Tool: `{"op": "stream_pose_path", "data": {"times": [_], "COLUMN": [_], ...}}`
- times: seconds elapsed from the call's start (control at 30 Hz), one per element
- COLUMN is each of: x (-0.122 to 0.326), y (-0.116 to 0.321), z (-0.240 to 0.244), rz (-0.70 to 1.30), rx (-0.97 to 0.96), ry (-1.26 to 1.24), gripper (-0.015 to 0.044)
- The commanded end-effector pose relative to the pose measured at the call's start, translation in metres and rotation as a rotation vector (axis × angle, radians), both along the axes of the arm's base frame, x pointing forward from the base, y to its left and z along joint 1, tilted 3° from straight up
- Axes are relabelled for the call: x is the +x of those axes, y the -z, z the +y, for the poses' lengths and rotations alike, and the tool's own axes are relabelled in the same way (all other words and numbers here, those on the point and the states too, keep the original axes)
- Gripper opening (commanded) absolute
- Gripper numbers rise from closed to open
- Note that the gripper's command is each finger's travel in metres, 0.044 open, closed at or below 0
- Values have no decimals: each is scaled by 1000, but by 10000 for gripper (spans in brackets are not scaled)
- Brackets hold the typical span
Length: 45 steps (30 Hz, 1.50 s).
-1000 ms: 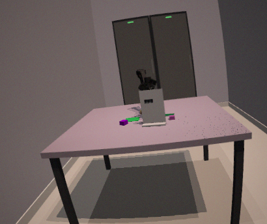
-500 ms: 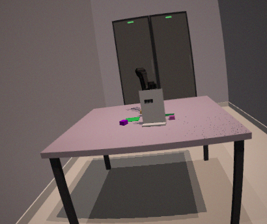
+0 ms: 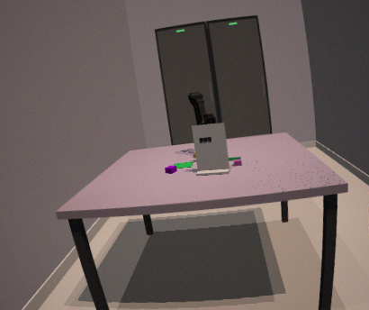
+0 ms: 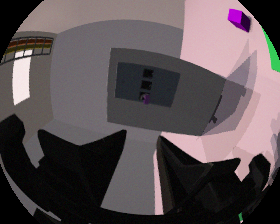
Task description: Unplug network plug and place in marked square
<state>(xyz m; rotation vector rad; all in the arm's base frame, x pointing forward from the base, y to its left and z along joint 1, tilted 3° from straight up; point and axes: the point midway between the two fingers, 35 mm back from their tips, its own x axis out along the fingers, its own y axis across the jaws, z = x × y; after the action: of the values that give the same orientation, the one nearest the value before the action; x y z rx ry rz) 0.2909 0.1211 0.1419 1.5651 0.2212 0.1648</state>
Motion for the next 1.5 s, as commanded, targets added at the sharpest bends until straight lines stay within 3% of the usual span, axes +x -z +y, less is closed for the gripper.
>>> {"op": "stream_pose_path", "data": {"times": [0.0,1.47], "x": [16,94], "y": [-2,1], "z": [1,-1], "rz": [-4,-11], "rx": [6,6], "ry": [-4,-4], "gripper": [156,156]}}
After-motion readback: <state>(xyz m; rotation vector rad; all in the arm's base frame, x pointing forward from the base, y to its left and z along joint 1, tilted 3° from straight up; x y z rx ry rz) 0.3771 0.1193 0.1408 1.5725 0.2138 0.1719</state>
